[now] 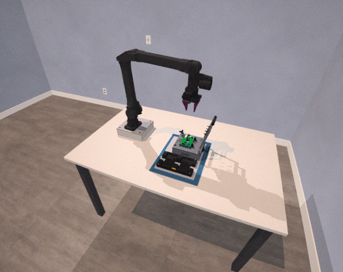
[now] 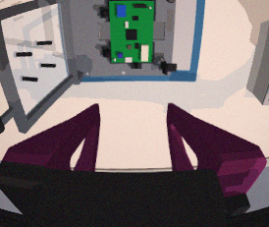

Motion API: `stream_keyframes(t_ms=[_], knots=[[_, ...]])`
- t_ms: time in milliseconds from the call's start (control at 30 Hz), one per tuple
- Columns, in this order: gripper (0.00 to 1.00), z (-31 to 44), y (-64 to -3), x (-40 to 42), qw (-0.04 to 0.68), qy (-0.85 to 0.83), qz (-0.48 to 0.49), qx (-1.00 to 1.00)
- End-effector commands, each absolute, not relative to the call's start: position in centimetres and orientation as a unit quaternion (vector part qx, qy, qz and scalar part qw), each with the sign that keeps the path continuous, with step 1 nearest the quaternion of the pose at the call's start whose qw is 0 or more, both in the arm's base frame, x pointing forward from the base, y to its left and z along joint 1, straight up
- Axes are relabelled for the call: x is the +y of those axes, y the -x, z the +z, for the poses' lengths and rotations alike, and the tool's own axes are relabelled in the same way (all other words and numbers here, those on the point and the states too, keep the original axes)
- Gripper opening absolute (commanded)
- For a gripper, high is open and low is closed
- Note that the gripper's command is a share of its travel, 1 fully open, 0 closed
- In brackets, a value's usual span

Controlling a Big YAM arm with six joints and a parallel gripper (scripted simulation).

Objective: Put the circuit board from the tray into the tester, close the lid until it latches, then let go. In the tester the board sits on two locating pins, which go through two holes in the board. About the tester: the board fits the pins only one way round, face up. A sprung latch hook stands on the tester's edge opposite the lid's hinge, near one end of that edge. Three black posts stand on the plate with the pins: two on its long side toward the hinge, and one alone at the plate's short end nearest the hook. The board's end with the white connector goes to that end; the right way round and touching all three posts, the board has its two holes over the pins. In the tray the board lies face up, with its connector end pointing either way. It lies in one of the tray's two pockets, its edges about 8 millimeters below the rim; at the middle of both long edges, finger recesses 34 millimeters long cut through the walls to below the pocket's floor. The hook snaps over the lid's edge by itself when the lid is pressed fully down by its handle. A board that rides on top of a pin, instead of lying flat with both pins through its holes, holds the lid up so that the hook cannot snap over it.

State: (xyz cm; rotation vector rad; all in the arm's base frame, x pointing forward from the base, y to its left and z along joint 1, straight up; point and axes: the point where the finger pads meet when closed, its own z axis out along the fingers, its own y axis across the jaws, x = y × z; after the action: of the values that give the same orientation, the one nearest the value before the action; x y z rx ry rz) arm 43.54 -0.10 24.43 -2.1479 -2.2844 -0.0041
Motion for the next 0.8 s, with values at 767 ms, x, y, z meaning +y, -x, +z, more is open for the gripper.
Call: stream_keyframes(t_ms=[767], knots=[[0.48,27.1,-55.2,1.1,-0.017,0.683,-0.019,-0.73]])
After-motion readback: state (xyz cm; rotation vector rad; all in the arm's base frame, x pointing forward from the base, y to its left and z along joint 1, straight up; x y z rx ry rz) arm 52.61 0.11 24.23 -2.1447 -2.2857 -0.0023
